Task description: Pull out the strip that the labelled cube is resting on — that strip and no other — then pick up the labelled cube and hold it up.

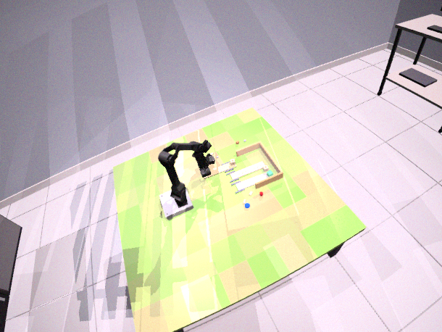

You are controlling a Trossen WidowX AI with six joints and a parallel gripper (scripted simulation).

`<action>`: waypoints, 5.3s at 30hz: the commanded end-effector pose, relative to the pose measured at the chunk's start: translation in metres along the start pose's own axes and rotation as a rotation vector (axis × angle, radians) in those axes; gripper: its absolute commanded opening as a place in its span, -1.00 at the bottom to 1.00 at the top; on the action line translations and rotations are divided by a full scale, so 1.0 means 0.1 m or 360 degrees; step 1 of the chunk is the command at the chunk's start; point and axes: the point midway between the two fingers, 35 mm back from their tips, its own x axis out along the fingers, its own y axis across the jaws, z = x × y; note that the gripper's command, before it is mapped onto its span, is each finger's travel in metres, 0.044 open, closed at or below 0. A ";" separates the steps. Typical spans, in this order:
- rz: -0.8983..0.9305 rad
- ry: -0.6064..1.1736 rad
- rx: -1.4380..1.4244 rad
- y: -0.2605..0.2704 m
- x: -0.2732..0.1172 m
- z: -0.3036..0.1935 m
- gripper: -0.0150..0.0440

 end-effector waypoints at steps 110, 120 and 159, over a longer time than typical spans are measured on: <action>0.0017 -0.0047 0.0219 0.03 -0.03 1.97 -0.49; 0.0019 -0.0042 0.0216 -0.11 -0.27 1.64 -0.49; 0.0014 -0.0029 0.0213 -0.50 -0.64 0.71 -0.49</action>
